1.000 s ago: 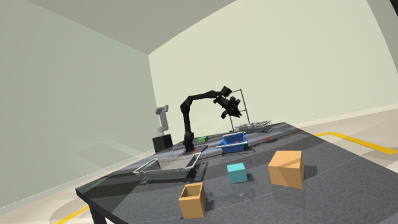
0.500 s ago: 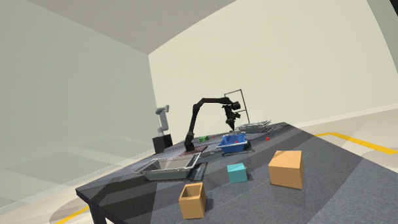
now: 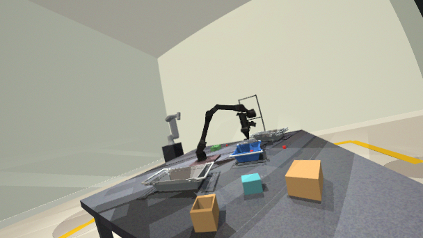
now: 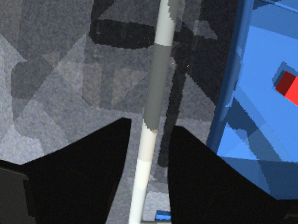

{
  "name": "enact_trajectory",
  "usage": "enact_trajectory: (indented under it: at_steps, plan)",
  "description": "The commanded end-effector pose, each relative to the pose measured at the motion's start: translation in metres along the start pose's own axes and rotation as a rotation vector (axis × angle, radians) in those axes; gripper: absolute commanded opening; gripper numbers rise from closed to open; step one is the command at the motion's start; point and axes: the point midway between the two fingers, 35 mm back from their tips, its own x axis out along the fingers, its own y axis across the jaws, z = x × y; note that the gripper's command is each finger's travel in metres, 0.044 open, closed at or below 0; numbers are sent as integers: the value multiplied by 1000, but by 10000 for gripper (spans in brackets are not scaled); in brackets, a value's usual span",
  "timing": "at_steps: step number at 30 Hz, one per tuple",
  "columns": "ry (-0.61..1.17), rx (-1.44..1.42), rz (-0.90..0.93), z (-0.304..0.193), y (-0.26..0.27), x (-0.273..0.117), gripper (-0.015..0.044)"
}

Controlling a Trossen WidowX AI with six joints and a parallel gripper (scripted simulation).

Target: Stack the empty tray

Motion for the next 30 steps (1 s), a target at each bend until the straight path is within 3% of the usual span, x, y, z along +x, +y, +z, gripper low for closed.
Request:
enact_trajectory:
  at_steps: [1, 9, 17, 30]
  plan:
    - [14, -6, -2, -1, 0, 20, 82]
    - [14, -6, -2, -3, 0, 47, 82]
    - [14, -6, -2, -3, 0, 50, 82]
    - [14, -6, -4, -3, -26, 17, 82]
